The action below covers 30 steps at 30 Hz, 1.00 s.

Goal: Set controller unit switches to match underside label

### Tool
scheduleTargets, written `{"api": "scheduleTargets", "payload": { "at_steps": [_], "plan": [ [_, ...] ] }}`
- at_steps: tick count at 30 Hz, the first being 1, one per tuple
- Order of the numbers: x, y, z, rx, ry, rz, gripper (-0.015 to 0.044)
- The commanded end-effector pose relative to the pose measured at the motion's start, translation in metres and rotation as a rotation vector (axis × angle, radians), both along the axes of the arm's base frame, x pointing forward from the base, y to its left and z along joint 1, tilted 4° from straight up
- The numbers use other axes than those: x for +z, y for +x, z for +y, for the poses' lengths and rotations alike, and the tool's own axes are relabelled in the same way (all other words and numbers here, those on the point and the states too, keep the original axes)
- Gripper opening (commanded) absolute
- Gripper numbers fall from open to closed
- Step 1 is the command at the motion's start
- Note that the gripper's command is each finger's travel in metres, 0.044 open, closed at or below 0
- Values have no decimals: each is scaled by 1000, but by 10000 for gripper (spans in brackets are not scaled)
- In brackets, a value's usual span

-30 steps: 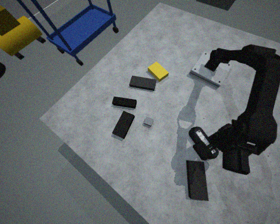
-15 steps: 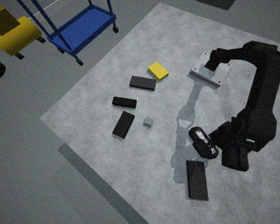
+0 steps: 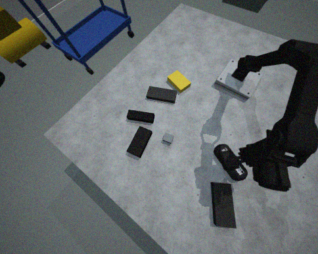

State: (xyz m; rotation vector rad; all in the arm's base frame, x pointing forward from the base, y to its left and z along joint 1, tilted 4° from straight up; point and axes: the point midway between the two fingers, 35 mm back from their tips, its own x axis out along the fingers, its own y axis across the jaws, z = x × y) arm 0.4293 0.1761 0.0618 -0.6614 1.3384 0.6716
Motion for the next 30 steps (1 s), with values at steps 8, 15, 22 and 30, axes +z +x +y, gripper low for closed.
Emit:
{"api": "scheduleTargets", "payload": {
  "at_steps": [8,15,22,30],
  "plan": [
    [17,-18,1,-892,140,-198,0],
    [22,-26,-1,-1179,242,-254,0],
    [22,-26,-1,-1179,242,-254,0],
    [22,-26,-1,-1179,242,-254,0]
  ]
}}
